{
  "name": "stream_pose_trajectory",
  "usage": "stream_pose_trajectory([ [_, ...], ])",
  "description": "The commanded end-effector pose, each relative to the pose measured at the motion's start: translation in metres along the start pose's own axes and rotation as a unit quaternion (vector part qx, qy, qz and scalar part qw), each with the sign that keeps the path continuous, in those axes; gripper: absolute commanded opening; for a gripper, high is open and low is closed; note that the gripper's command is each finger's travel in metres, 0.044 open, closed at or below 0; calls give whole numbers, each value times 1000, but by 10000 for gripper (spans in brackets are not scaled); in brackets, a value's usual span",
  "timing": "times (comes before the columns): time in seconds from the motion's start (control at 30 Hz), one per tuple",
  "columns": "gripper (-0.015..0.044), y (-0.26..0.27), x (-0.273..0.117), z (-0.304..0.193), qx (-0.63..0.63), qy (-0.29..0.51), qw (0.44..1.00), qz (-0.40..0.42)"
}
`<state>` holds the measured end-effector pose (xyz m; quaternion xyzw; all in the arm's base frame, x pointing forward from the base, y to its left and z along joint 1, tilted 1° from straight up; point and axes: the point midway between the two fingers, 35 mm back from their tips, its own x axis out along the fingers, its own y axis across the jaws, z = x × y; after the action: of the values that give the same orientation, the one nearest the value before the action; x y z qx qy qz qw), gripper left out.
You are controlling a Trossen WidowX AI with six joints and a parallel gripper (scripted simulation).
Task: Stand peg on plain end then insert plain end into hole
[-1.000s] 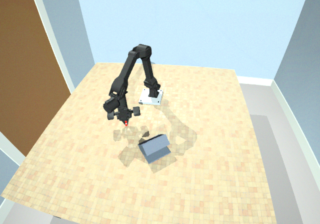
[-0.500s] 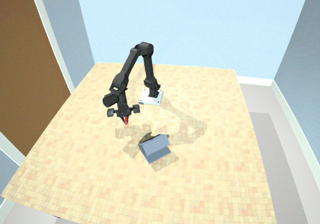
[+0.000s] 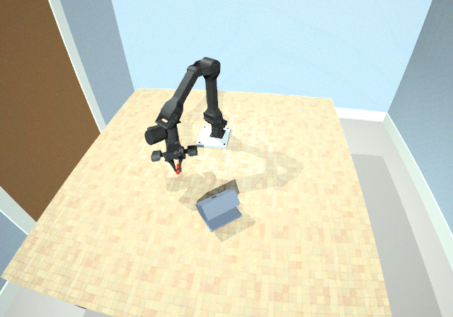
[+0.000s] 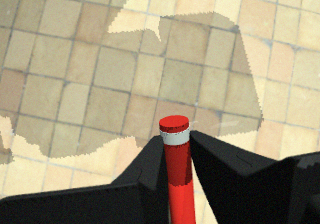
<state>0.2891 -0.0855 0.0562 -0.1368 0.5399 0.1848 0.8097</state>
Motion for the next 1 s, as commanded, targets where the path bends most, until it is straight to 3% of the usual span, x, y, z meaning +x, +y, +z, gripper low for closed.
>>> stream_pose_trajectory([
  [0.0,51,1,-3,-1,-2,-22,1000,1],
  [0.97,51,0,-18,-14,-2,-146,989,1],
])
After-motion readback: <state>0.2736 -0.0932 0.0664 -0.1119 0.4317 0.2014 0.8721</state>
